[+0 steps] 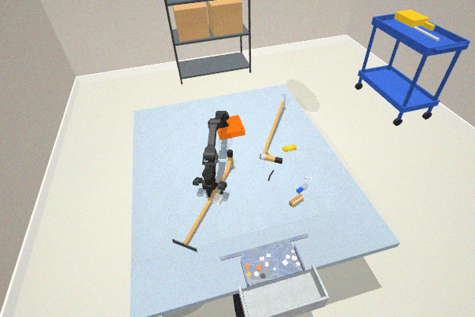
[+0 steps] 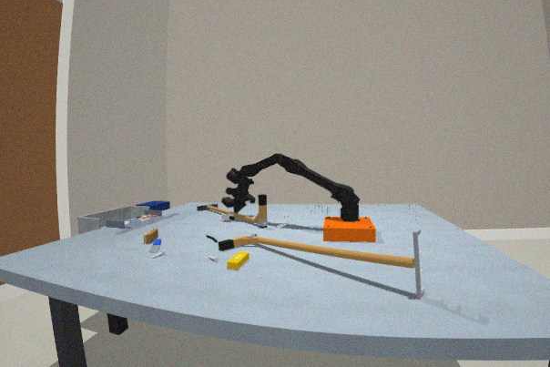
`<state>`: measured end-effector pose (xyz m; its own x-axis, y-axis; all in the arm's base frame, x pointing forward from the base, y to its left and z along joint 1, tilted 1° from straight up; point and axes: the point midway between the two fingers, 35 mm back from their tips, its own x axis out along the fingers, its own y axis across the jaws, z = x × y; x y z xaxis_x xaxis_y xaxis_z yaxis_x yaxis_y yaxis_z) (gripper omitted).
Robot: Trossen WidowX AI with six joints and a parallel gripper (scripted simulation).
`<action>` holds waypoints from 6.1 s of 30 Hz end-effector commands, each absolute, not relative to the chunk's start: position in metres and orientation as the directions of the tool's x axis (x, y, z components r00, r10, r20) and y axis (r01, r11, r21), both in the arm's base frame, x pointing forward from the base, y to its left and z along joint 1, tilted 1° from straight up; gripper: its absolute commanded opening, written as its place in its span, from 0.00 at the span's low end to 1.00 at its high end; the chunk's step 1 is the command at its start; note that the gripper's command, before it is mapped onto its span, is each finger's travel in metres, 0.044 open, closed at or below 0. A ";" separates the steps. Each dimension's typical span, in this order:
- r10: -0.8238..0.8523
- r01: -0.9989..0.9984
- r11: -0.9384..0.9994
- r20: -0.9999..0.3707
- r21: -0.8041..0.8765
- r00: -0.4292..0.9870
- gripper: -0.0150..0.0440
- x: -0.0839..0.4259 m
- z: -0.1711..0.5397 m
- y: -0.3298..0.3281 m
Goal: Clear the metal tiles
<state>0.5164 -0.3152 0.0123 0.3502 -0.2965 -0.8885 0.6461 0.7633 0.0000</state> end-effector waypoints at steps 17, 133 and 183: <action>-0.297 0.646 0.763 -0.888 0.000 0.351 0.25 0.516 0.013 -0.315; -0.139 0.559 0.829 -0.969 -0.001 0.206 0.25 0.461 0.006 -0.292; -0.153 0.559 0.829 -0.958 0.010 0.243 0.25 0.498 0.006 -0.261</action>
